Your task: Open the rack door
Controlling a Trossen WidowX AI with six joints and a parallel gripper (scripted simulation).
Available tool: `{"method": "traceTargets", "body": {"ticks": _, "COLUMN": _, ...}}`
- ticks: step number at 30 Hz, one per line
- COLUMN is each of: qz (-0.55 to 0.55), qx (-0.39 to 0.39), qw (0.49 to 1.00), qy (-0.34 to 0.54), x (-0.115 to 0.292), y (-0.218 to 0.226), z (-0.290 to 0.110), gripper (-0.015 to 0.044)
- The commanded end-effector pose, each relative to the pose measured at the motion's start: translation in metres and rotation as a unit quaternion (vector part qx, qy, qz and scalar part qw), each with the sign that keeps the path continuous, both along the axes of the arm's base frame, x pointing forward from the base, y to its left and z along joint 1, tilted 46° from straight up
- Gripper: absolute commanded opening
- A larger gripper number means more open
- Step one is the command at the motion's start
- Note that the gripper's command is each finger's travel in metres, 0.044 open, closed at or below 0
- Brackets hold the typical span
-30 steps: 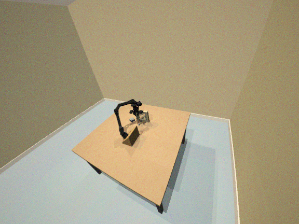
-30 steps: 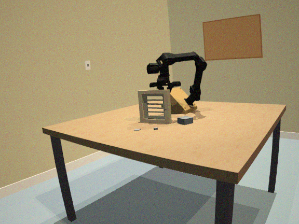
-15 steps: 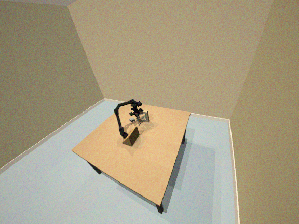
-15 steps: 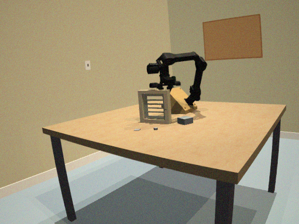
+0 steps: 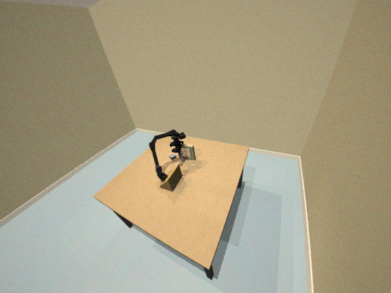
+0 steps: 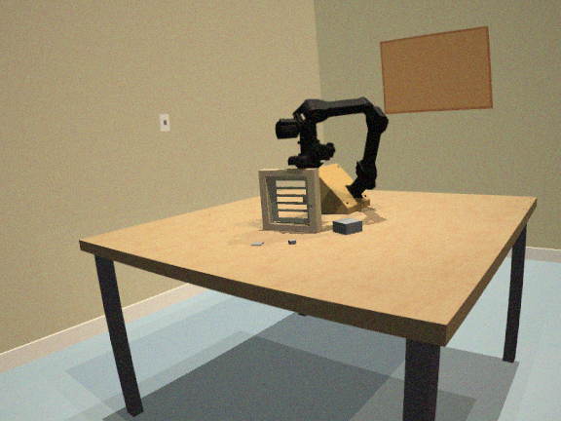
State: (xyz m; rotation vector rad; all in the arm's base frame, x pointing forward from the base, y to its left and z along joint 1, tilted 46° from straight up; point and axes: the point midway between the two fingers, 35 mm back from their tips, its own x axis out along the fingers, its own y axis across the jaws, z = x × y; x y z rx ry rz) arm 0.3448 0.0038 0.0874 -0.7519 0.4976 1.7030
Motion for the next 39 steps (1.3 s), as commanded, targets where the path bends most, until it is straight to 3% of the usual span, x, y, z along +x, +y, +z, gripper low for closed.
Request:
{"method": "traceTargets", "body": {"ticks": 1, "qz": 0.084, "qx": 0.017, "qw": 0.993, "qy": -0.082, "x": 0.0, "y": 0.0003, "z": -0.0006, "gripper": 0.0028}}
{"method": "traceTargets", "body": {"ticks": 5, "qz": 0.127, "qx": 0.025, "qw": 0.984, "qy": -0.124, "x": 0.0, "y": 0.0003, "z": -0.0006, "gripper": 0.0028}}
{"method": "traceTargets", "body": {"ticks": 32, "qz": 0.127, "qx": 0.025, "qw": 0.984, "qy": -0.124, "x": 0.0, "y": 0.0003, "z": -0.0006, "gripper": 0.0028}}
{"method": "traceTargets", "body": {"ticks": 39, "qz": 0.127, "qx": 0.025, "qw": 0.984, "qy": -0.124, "x": 0.0, "y": 0.0003, "z": -0.0006, "gripper": 0.0212}}
